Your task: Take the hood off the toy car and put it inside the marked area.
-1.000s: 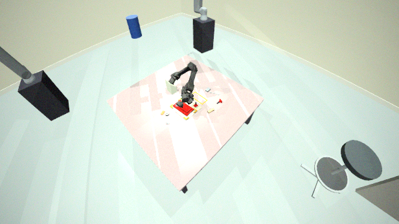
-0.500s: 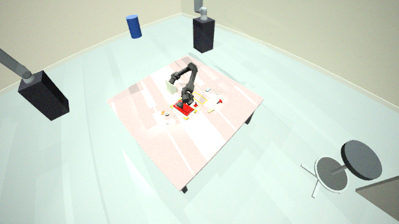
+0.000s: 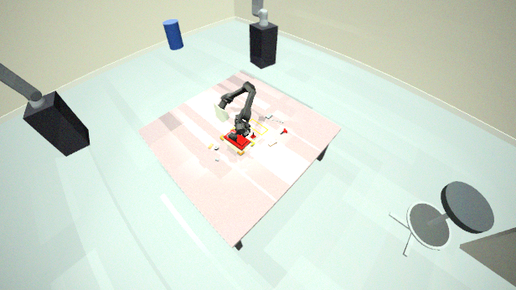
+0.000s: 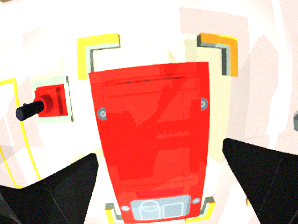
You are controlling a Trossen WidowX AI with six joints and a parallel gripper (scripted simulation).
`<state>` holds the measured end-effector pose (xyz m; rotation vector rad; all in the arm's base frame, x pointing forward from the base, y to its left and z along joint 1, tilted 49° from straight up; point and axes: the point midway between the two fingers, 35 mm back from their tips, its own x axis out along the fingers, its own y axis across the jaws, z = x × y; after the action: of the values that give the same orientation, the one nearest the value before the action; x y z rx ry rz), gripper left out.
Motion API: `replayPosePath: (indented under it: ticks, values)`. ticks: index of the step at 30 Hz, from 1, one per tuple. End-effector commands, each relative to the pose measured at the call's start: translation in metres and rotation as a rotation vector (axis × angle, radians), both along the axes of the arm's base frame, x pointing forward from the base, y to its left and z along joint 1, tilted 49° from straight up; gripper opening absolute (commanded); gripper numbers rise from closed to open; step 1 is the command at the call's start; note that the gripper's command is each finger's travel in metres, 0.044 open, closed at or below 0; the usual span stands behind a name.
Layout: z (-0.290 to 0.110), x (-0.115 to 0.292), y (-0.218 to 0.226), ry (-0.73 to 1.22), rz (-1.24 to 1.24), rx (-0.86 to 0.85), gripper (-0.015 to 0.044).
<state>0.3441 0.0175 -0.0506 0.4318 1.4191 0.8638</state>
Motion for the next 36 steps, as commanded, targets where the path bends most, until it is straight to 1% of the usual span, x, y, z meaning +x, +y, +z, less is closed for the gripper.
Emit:
replayPosePath:
  ticks: [1, 36]
  values:
    - [-0.003, -0.002, 0.003, 0.006, -0.003, 0.004, 0.044]
    - [-0.015, -0.004, 0.018, 0.006, -0.003, 0.006, 0.044]
